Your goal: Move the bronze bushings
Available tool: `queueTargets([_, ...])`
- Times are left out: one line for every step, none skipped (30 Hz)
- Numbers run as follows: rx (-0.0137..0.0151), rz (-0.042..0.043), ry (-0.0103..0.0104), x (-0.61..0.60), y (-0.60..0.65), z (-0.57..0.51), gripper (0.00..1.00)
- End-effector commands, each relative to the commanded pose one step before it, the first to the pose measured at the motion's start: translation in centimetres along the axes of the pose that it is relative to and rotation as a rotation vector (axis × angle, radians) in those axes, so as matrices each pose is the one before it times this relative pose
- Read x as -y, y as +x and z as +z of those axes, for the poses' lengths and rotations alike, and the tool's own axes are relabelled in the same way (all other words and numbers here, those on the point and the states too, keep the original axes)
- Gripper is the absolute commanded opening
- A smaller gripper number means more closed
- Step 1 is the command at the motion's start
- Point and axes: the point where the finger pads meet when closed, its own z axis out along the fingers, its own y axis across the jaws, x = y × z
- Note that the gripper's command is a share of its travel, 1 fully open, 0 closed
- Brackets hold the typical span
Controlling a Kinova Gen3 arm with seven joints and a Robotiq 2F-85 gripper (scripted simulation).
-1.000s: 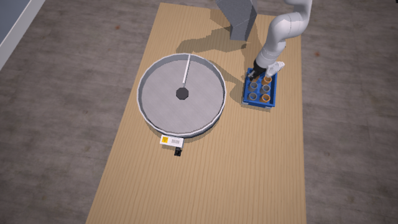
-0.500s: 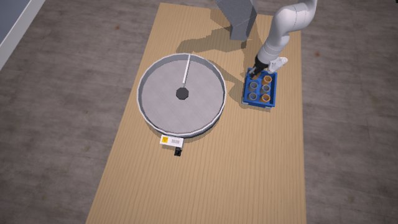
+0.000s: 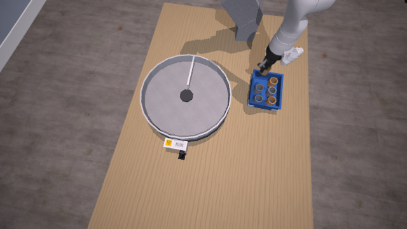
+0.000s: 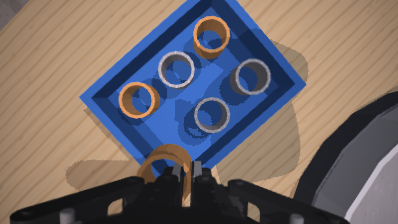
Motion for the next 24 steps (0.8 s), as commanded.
queueTargets([-0.01884,-0.00432,0.00266,0.307,0.593,-1.38,0.0])
queueTargets([0.0,0.0,0.0,0.0,0.0,0.0,0.0])
queueTargets([0.0,0.0,0.0,0.0,0.0,-0.275,0.0])
queueTargets([0.0,0.0,0.0,0.0,0.0,-0.243,0.0])
queueTargets([0.0,0.0,0.0,0.0,0.0,-0.21,0.0])
queueTargets([0.0,0.0,0.0,0.0,-0.001,-0.178,0.0])
queueTargets([0.0,0.0,0.0,0.0,0.001,-0.146,0.0])
queueTargets([0.0,0.0,0.0,0.0,0.0,-0.116,0.0])
queueTargets([0.0,0.0,0.0,0.0,0.0,-0.088,0.0])
queueTargets([0.0,0.0,0.0,0.0,0.0,-0.062,0.0])
queueTargets([0.0,0.0,0.0,0.0,0.0,-0.04,0.0])
queueTargets([0.0,0.0,0.0,0.0,0.0,-0.021,0.0])
queueTargets([0.0,0.0,0.0,0.0,0.0,-0.008,0.0])
queueTargets([0.0,0.0,0.0,0.0,0.0,-0.001,0.0])
queueTargets([0.0,0.0,0.0,0.0,0.0,0.0,0.0])
queueTargets([0.0,0.0,0.0,0.0,0.0,0.0,0.0])
queueTargets([0.0,0.0,0.0,0.0,0.0,0.0,0.0])
queueTargets([0.0,0.0,0.0,0.0,0.0,0.0,0.0])
queueTargets([0.0,0.0,0.0,0.0,0.0,0.0,0.0])
queueTargets([0.0,0.0,0.0,0.0,0.0,0.0,0.0])
queueTargets([0.0,0.0,0.0,0.0,0.0,0.0,0.0])
queueTargets([0.0,0.0,0.0,0.0,0.0,0.0,0.0])
queueTargets([0.0,0.0,0.0,0.0,0.0,0.0,0.0])
queueTargets([0.0,0.0,0.0,0.0,0.0,0.0,0.0])
